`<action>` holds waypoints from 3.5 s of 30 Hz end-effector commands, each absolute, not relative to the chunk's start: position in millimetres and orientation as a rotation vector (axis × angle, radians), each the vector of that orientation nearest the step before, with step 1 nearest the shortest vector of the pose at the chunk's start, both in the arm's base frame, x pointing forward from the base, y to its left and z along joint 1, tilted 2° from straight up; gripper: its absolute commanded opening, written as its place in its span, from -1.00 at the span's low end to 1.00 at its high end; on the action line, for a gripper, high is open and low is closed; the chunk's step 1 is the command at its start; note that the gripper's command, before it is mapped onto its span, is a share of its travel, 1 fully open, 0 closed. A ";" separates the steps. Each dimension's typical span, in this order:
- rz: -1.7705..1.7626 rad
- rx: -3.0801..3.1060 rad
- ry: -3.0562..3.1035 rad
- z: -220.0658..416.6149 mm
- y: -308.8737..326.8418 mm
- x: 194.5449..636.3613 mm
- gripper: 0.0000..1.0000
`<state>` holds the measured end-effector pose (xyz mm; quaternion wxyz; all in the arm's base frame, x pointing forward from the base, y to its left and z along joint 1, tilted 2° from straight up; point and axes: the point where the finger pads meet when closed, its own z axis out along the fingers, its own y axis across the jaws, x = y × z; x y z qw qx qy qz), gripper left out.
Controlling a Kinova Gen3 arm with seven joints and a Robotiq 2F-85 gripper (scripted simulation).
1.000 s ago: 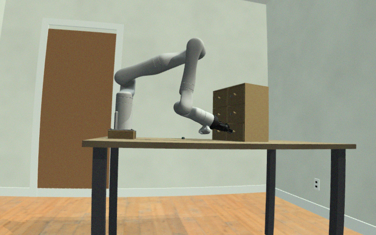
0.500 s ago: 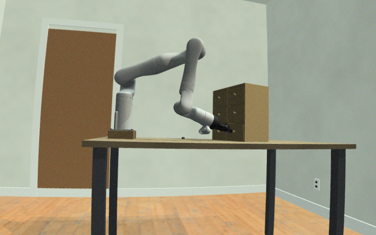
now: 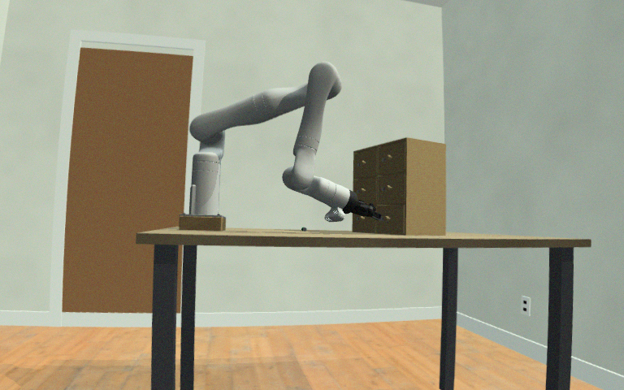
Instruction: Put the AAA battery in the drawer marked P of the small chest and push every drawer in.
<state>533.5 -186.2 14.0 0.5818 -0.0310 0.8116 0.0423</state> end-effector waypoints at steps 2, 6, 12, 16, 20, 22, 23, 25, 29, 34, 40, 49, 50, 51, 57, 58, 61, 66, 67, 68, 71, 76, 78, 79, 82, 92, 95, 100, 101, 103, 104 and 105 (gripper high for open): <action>0.096 -0.055 1.905 10.7 -192.2 512.1 -1.00; 0.096 -0.055 1.905 10.6 -193.0 502.6 -1.00; 0.096 -0.055 1.905 11.2 -193.1 501.7 -1.00; 0.096 -0.055 1.905 23.0 -194.2 494.2 -1.00; 0.096 -0.055 1.905 48.8 -196.7 477.8 -1.00; 0.096 -0.055 1.905 62.8 -198.0 468.9 -1.00; 0.096 -0.055 1.905 69.2 -198.6 464.9 -1.00; 0.096 -0.055 1.905 69.2 -198.6 464.9 -1.00; 0.096 -0.055 1.905 86.7 -200.2 453.7 -1.00; 0.096 -0.055 1.905 90.4 -200.6 451.4 -1.00; 0.096 -0.056 1.909 90.7 -200.6 451.2 -1.00; 0.096 -0.057 1.932 92.6 -200.8 449.7 -1.00; 0.095 -0.058 1.938 93.1 -200.8 449.3 -1.00; 0.095 -0.058 1.945 93.6 -200.9 448.8 -1.00; 0.095 -0.061 1.995 97.7 -201.3 445.5 -1.00; 0.095 -0.061 1.995 97.7 -201.3 445.5 -1.00; 0.095 -0.062 2.016 99.4 -201.5 444.1 -1.00; 0.094 -0.066 2.076 104.2 -202.0 440.2 -1.00; 0.094 -0.066 2.089 105.3 -202.1 439.2 -1.00; 0.093 -0.067 2.103 106.5 -202.3 438.3 -1.00; 0.092 -0.069 2.145 109.9 -202.7 435.5 -1.00; 0.092 -0.072 2.190 113.4 -203.0 432.6 -1.00; 0.092 -0.074 2.220 115.9 -203.1 430.7 -1.00; 0.092 -0.075 2.235 117.2 -203.3 429.6 -1.00; 0.091 -0.078 2.282 120.9 -203.6 426.5 -1.00; 0.092 -0.087 2.409 130.3 -203.8 418.0 -1.00; 0.091 -0.088 2.430 131.9 -204.0 416.6 -1.00; 0.087 -0.090 2.477 135.5 -205.2 413.7 -1.00; 0.086 -0.090 2.486 136.8 -205.5 413.0 -1.00; 0.083 -0.091 2.508 138.9 -206.4 411.7 -1.00; 0.082 -0.092 2.521 139.9 -206.5 410.9 -1.00; 0.083 -0.093 2.534 141.1 -206.4 409.9 -1.00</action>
